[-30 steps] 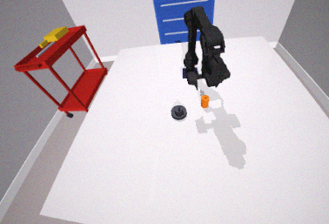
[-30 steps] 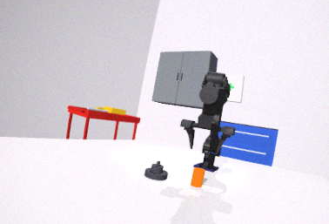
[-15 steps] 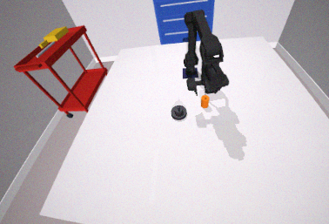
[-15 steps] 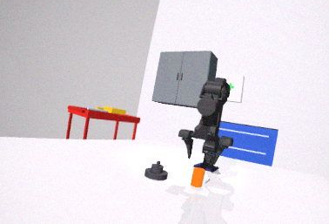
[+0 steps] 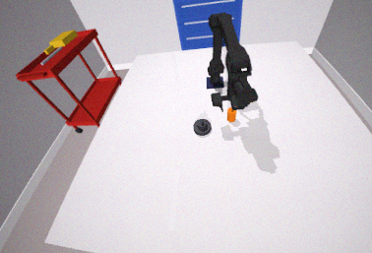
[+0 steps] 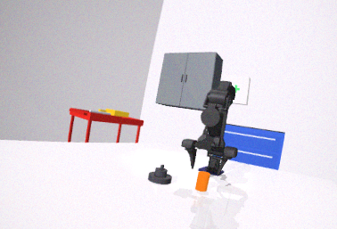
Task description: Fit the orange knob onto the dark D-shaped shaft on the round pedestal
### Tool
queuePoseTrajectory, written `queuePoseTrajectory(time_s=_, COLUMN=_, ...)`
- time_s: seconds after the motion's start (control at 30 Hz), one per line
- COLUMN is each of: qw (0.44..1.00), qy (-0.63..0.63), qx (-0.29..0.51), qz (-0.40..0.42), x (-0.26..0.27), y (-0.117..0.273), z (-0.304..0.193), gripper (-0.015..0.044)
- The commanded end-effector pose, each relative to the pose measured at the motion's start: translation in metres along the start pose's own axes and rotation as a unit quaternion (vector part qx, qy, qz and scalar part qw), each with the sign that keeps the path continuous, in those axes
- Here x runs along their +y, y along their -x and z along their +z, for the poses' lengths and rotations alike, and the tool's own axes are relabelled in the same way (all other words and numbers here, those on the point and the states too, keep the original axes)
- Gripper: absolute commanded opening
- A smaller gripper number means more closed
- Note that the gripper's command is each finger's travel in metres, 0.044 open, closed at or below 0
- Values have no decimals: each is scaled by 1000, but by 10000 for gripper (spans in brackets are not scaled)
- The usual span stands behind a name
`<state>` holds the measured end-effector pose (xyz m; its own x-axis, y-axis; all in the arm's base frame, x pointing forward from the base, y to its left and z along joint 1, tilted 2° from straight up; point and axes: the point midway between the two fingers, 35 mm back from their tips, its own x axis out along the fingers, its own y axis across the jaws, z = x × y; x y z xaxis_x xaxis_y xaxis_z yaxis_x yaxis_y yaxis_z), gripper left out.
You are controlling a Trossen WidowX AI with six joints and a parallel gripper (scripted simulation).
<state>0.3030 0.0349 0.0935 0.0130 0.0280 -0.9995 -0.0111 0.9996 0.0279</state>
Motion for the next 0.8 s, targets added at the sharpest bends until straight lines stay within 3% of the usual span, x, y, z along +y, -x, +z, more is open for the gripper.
queuePoseTrajectory(time_s=0.0, qw=1000, qy=-2, qx=1, qz=-1, x=0, y=-8, z=0, gripper=440)
queuePoseTrajectory(time_s=0.77, qw=1000, qy=-2, qx=1, qz=-1, x=-1, y=-45, z=-1, gripper=440)
